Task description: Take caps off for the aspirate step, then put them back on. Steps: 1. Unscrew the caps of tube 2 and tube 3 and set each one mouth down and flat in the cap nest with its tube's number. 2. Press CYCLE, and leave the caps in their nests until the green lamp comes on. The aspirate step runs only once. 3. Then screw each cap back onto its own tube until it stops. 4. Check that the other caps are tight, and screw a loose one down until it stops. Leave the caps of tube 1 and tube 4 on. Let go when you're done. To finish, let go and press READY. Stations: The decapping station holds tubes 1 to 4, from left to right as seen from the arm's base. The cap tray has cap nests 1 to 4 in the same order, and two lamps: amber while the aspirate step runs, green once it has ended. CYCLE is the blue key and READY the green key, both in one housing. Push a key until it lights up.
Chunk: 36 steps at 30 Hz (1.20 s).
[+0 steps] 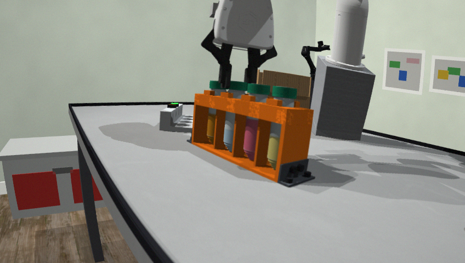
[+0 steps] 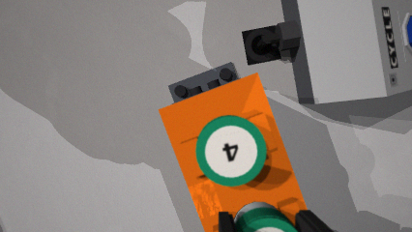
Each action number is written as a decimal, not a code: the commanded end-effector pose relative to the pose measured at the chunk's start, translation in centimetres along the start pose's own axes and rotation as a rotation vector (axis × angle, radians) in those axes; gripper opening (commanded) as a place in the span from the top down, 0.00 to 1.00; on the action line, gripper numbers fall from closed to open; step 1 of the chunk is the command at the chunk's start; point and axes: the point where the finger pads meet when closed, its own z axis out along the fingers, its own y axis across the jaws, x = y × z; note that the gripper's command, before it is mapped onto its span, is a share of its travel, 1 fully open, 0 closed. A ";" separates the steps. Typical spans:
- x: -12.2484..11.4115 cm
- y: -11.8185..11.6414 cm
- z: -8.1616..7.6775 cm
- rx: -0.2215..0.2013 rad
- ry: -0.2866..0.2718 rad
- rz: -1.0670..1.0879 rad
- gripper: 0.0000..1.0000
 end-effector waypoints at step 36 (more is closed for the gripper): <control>-0.1 -0.2 -0.1 -0.015 0.039 -0.077 0.54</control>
